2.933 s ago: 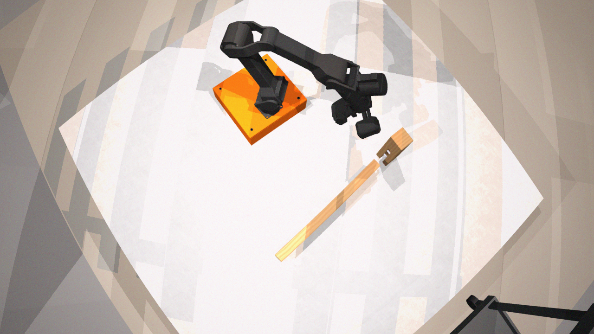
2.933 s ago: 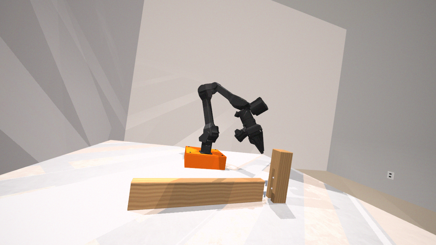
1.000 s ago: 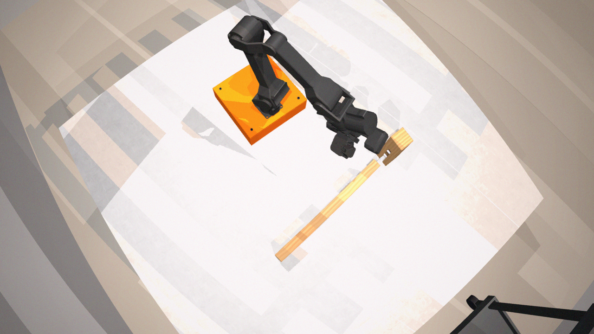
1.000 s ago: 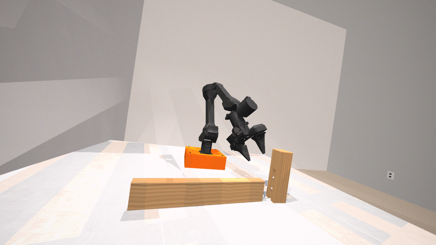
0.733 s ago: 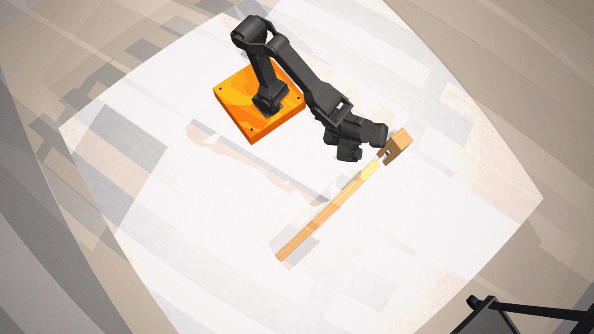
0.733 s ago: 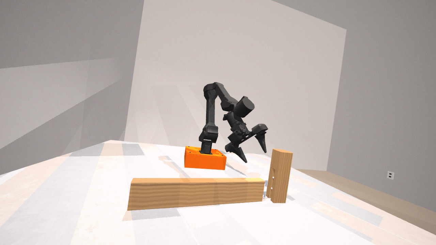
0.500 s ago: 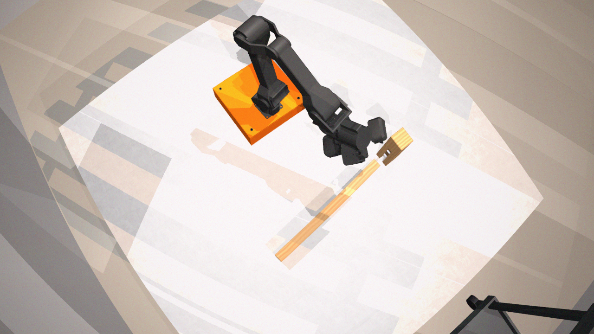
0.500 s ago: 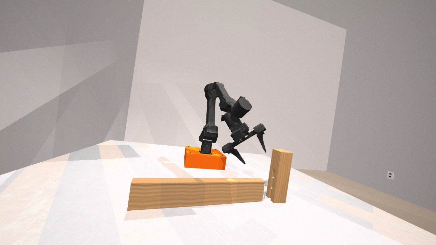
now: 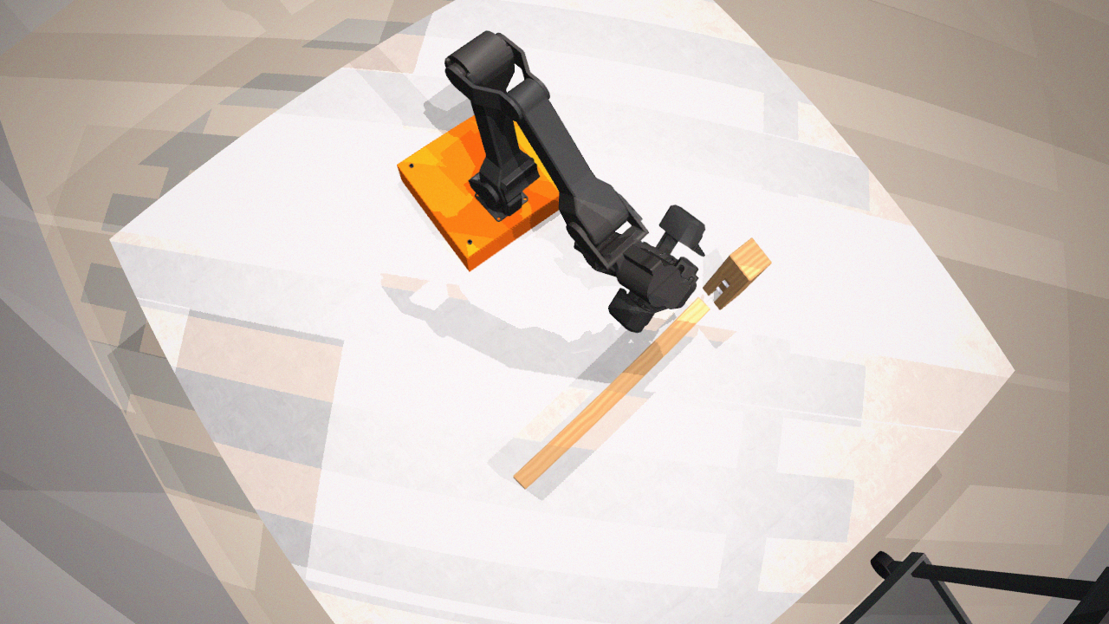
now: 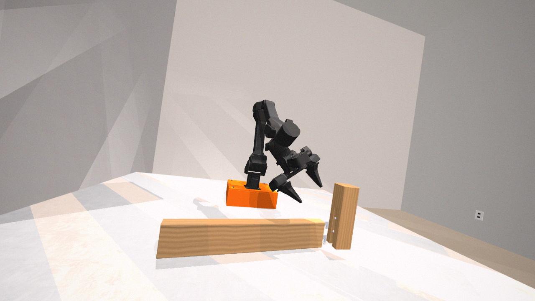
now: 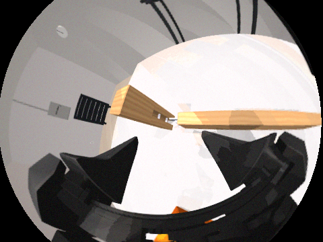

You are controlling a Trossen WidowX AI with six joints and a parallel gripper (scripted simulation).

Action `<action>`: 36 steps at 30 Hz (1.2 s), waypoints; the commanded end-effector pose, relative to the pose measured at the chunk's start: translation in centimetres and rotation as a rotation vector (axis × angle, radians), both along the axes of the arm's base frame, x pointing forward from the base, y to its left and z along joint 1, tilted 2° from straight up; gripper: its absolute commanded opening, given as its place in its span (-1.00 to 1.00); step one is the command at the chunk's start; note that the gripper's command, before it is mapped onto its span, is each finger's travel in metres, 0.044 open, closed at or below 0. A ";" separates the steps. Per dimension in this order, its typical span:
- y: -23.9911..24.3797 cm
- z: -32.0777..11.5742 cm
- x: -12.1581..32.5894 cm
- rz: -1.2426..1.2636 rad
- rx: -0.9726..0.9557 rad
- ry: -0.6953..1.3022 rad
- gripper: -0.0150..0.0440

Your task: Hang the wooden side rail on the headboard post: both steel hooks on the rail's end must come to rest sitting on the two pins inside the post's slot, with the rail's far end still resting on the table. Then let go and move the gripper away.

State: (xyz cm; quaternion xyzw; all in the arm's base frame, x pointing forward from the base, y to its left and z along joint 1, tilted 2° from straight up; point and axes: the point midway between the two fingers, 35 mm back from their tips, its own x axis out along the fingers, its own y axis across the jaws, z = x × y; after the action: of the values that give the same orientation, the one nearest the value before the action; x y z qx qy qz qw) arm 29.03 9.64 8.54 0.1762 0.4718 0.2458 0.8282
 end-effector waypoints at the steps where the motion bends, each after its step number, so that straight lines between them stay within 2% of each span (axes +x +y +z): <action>1: -1.4 0.4 0.8 0.529 -0.216 -0.508 1.00; 6: -1.7 0.5 0.9 0.642 -0.275 -0.635 1.00; 36: -1.7 0.5 0.9 0.643 -0.276 -0.636 1.00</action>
State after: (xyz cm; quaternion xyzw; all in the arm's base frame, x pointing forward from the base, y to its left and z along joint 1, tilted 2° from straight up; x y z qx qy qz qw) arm 29.84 7.91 8.94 -0.1717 0.2578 0.4650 0.8294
